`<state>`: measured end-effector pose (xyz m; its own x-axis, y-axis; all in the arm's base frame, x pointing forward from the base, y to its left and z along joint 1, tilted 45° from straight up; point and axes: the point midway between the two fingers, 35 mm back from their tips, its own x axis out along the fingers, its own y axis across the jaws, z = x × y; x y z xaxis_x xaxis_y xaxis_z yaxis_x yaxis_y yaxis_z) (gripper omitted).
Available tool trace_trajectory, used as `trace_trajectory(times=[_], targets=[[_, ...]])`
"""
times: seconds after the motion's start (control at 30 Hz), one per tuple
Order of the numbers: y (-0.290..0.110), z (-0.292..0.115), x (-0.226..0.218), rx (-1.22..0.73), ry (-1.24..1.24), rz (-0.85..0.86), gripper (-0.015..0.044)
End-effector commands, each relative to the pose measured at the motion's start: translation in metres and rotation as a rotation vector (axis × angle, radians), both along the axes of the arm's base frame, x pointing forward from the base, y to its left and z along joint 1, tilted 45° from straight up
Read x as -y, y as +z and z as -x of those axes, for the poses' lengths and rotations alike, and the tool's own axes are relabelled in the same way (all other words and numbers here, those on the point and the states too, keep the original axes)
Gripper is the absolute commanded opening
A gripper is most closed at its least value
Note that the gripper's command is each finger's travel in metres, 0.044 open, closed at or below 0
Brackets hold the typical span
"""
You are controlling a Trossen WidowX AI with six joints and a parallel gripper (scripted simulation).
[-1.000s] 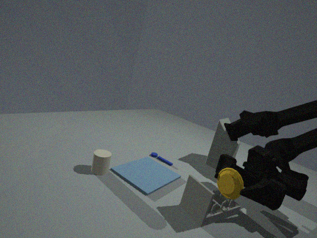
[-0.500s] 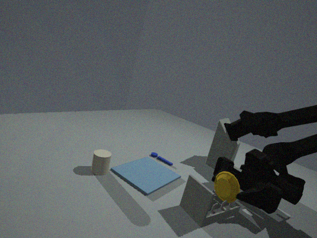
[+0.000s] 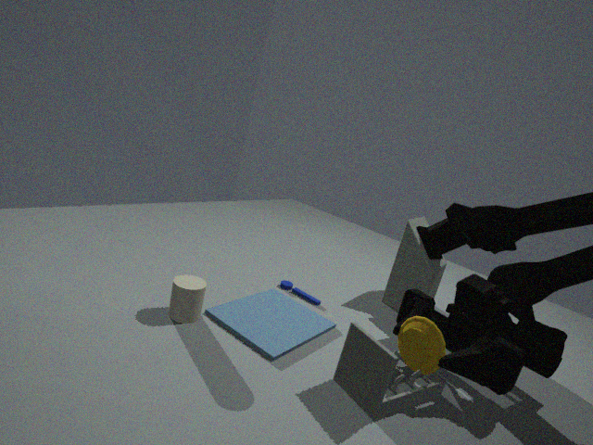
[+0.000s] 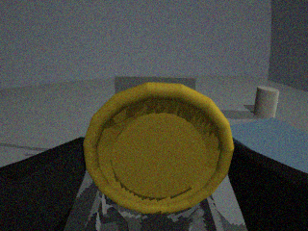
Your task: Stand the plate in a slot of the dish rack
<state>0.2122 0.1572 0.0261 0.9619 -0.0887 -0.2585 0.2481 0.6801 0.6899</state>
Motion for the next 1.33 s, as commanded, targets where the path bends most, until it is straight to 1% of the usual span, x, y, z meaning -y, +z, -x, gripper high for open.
trace_trajectory(times=[0.0, 0.03, 0.07, 0.37, 0.7, 1.03, 1.17, 1.3], targets=[[0.0, 0.0, 0.0, 0.0, 0.0, 0.0, 0.0368], [0.0, 0.0, 0.0, 0.0, 0.0, 0.0, 0.0394], [0.0, 0.0, 0.0, 0.0, 0.0, 0.0, 0.04], [0.001, 0.0, 0.0, -0.001, 0.0, 0.0, 0.04], [0.047, -0.015, 0.032, -0.02, -0.007, 0.006, 0.04], [0.088, -0.023, 0.068, 0.006, -0.002, 0.027, 0.04], [0.089, -0.025, 0.068, 0.004, -0.002, 0.032, 0.04], [0.084, -0.032, 0.07, -0.059, 0.011, 0.127, 0.04]])
